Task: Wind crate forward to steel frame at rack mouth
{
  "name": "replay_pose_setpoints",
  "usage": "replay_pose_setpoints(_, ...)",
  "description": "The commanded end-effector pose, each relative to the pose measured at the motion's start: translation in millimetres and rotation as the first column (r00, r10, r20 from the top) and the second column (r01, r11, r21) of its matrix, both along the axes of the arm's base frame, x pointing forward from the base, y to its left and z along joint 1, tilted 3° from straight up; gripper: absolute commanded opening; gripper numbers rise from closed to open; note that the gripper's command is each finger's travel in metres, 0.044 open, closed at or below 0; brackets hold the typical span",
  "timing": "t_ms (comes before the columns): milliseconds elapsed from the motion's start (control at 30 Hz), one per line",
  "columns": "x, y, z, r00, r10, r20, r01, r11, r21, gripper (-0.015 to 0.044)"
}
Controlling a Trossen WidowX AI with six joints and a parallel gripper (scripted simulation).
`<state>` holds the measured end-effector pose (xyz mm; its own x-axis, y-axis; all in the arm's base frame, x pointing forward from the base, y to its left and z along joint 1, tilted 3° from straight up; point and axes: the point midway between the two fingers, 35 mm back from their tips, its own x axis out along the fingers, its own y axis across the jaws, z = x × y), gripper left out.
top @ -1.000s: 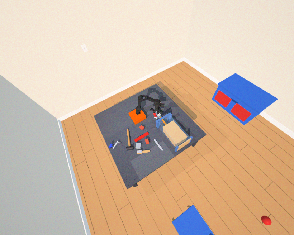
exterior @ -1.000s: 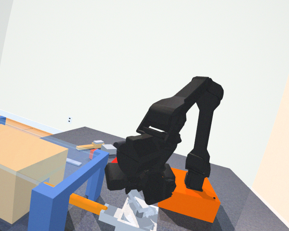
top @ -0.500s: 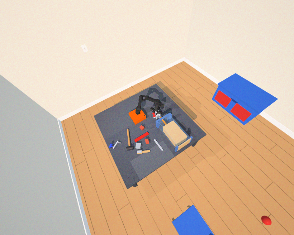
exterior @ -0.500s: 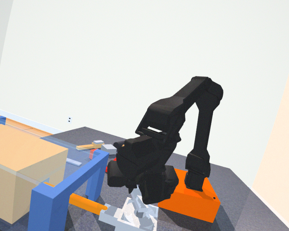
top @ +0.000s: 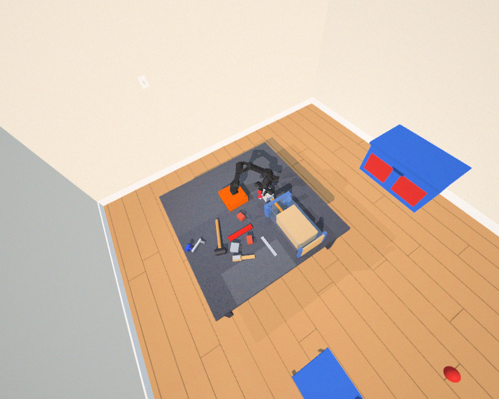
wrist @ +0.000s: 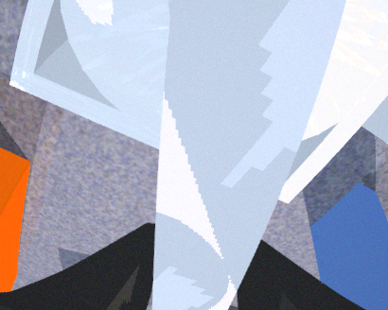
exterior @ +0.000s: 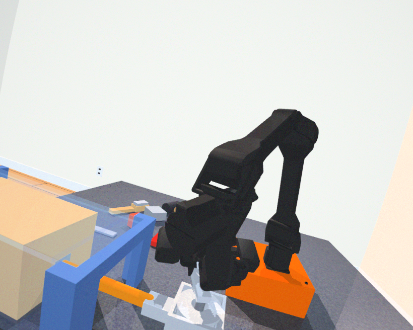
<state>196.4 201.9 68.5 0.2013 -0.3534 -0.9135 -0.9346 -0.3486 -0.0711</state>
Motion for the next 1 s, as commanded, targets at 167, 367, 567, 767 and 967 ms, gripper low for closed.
replay_pose_setpoints(167,-4,-1,-2,0.996,-0.087,-0.005,0.087,0.996,0.005,0.0000)
replay_pose_setpoints(367,-7,-2,-2,0.990,-0.143,-0.007,0.143,0.990,0.009,0.0000)
replay_pose_setpoints(567,-11,-2,-2,0.975,-0.220,-0.009,0.220,0.975,0.014,0.0000)
replay_pose_setpoints(767,-15,-3,-2,0.960,-0.281,-0.012,0.282,0.959,0.016,0.0000)
replay_pose_setpoints(967,-16,-3,-3,0.948,-0.317,-0.014,0.317,0.948,0.019,0.0000)
